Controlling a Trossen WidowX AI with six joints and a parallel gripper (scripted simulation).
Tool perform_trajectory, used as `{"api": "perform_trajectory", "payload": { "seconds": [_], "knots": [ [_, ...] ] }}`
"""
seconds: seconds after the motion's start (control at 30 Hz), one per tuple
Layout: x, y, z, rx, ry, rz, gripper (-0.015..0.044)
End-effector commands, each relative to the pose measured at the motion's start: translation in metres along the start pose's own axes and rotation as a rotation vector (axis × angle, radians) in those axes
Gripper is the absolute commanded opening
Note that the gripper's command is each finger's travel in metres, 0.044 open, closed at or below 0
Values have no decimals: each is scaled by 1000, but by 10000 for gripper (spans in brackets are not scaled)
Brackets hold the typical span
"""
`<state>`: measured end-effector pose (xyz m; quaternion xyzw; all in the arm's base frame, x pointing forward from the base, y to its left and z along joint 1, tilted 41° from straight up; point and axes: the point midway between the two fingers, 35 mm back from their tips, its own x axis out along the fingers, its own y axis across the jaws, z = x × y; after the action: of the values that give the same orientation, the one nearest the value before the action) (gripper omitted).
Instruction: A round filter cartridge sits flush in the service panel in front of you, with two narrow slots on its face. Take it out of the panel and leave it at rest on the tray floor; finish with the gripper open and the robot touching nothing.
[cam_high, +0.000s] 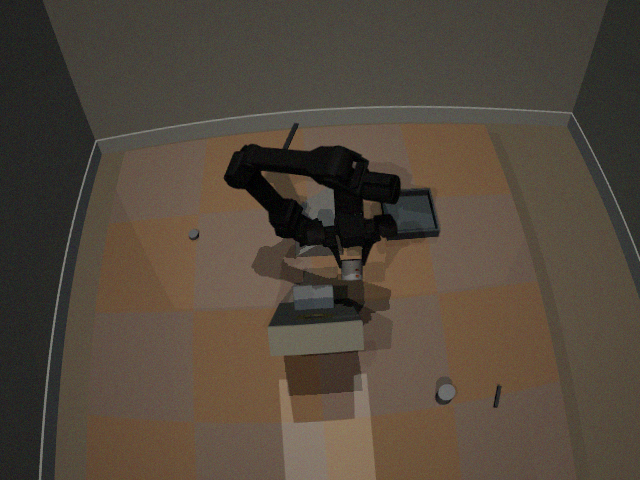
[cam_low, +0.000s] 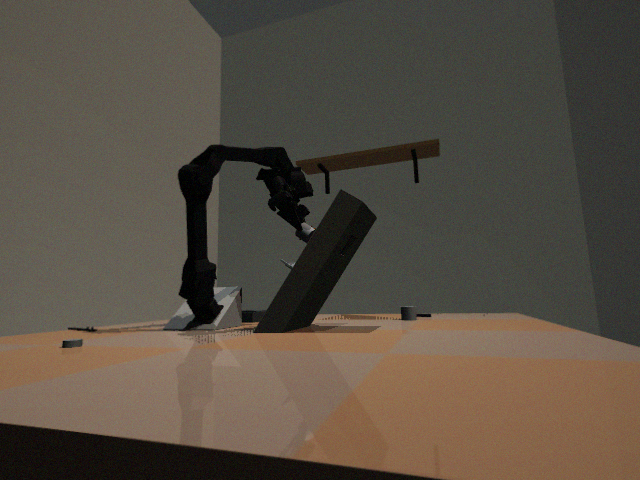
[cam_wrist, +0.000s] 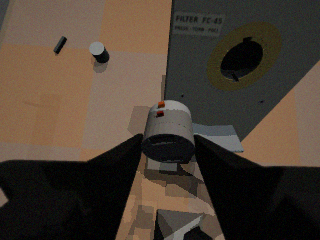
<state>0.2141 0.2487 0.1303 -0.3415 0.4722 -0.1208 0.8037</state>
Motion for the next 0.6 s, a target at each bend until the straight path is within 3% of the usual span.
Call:
{"api": "perform_trajectory", "payload": {
  "seconds": [0.0,0.57],
  "knots": [
    [-7,19,-7,-93,9,63,0],
    [-50,134,-73,-747,9,449,0]
  ]
}}
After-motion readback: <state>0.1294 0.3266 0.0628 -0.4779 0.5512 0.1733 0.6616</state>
